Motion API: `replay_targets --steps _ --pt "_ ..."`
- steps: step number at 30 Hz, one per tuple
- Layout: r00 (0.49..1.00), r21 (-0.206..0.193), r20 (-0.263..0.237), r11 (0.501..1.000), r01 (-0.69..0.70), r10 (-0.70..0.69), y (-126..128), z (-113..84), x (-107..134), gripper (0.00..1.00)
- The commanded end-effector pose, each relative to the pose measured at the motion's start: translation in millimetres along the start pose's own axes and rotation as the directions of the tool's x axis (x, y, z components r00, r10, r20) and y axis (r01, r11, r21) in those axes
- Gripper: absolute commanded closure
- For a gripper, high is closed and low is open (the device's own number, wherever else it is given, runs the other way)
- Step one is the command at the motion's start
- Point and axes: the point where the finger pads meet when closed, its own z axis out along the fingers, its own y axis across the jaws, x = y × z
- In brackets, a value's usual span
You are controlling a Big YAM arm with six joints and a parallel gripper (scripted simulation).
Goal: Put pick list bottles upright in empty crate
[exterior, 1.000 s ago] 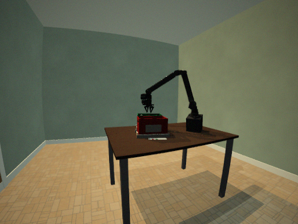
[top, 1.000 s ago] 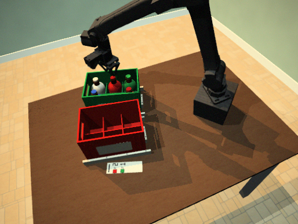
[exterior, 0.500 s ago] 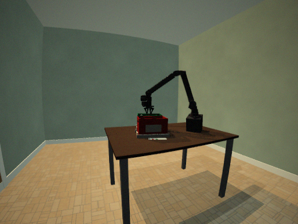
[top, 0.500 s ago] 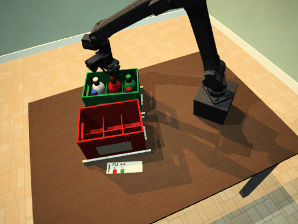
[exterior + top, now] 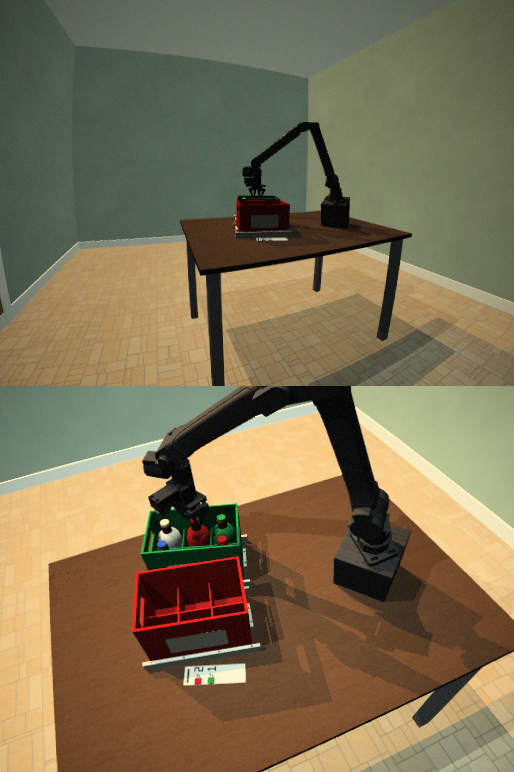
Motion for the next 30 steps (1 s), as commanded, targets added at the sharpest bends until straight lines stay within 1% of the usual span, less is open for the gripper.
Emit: replay_targets --steps 1,9,10,13,14,26,27,28,30 --pt "1.0 -0.008 -0.003 1.0 0.001 -0.001 2.9 14.3 -5.8 0.39" --pt "1.0 -0.005 -0.002 1.0 0.002 -0.002 1.8 23.2 -6.7 0.39" --pt "1.0 0.011 0.005 1.0 0.006 -0.007 0.4 14.7 -9.7 0.39" --pt "1.0 0.012 0.005 1.0 0.007 -0.007 1.0 13.9 -9.7 0.39" --pt "1.0 0.026 0.011 1.0 0.007 -0.007 -9.3 5.1 -8.0 0.39" --pt "1.0 0.026 0.011 1.0 0.007 -0.007 -8.7 5.6 -7.3 0.39" --pt "1.0 0.022 0.009 1.0 -0.003 0.003 -1.6 9.2 -4.1 0.39" --pt "1.0 0.026 0.011 1.0 0.007 -0.007 -8.6 5.7 -7.2 0.39" --pt "1.0 0.026 0.011 1.0 0.007 -0.007 -8.6 5.7 -7.2 0.39"
